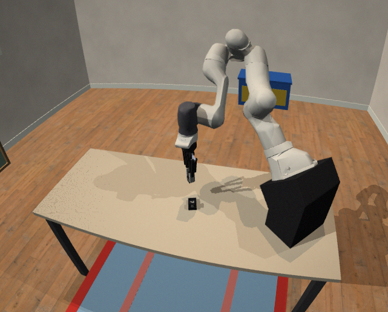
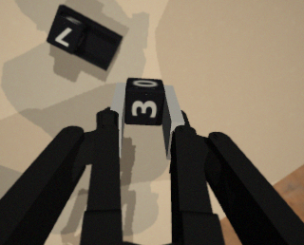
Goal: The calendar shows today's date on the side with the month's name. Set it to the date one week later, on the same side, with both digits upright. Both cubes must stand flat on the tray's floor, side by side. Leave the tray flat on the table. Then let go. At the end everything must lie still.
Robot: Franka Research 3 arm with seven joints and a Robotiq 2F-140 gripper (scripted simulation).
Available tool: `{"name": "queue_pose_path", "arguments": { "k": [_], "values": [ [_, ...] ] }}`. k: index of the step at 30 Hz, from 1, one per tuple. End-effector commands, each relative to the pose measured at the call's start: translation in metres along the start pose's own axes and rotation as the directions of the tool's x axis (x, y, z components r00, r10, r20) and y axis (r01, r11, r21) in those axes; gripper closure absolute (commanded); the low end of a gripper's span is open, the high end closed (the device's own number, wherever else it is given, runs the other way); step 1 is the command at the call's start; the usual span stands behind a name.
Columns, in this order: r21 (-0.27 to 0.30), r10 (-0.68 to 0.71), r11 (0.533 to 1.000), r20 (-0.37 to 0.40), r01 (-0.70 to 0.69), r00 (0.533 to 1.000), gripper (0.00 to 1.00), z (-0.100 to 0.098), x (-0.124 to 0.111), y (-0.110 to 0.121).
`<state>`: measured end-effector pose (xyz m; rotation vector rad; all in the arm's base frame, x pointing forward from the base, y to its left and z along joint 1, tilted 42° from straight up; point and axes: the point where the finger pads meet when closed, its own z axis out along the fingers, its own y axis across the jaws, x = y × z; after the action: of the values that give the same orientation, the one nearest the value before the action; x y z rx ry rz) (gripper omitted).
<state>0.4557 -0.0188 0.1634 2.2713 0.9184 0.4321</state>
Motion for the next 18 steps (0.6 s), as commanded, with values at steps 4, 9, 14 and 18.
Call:
{"name": "queue_pose_path", "arguments": {
  "k": [4,9,14,18],
  "values": [
    [0.014,-0.216,0.976,0.004,0.216,0.976,0.84,0.0,-0.0021,0.0035],
    [0.013,-0.289,0.957,0.003,0.289,0.957,0.84,0.0002,-0.0031,0.0056],
    [0.013,-0.345,0.939,0.003,0.345,0.939,0.84,0.0003,-0.004,0.0072],
    [0.013,-0.398,0.917,0.002,0.398,0.917,0.84,0.0004,-0.0048,0.0087]
  ]
}}
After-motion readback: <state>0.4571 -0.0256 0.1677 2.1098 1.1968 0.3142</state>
